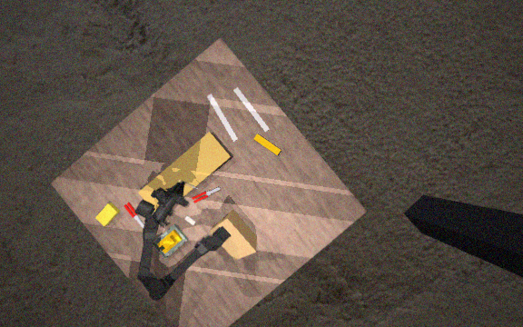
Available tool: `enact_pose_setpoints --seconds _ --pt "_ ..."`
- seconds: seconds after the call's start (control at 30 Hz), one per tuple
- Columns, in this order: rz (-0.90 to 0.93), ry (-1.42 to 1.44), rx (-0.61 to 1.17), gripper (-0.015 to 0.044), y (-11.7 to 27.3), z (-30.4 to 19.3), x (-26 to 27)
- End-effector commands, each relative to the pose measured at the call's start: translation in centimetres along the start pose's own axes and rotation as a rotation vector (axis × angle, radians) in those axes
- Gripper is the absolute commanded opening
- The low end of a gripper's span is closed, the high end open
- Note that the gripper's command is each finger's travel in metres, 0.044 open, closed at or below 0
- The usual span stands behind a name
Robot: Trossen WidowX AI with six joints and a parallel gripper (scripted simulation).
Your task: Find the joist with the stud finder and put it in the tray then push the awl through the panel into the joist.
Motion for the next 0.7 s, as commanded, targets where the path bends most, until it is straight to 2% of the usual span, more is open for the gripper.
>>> enact_pose_setpoints --seconds 0.0,0.47,0.67 --pt "0.027 -0.140 -0.130 0.0000 2.2 1.7 1.7" --pt "0.227 -0.571 -0.405 0.0000 9.4 3.7 6.3" --pt "0.241 -0.593 -0.415 0.0000 9.8 3.7 6.4"
Point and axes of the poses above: the point midway between the two fingers, 35 mm back from their tips, its own y axis back along the fingers, its own x axis across the jaws, z = x × y, the point moved 1 cm from there along y, back along the fingers, and after that the axes turned 7 degrees about y, right-handed, at the moved point
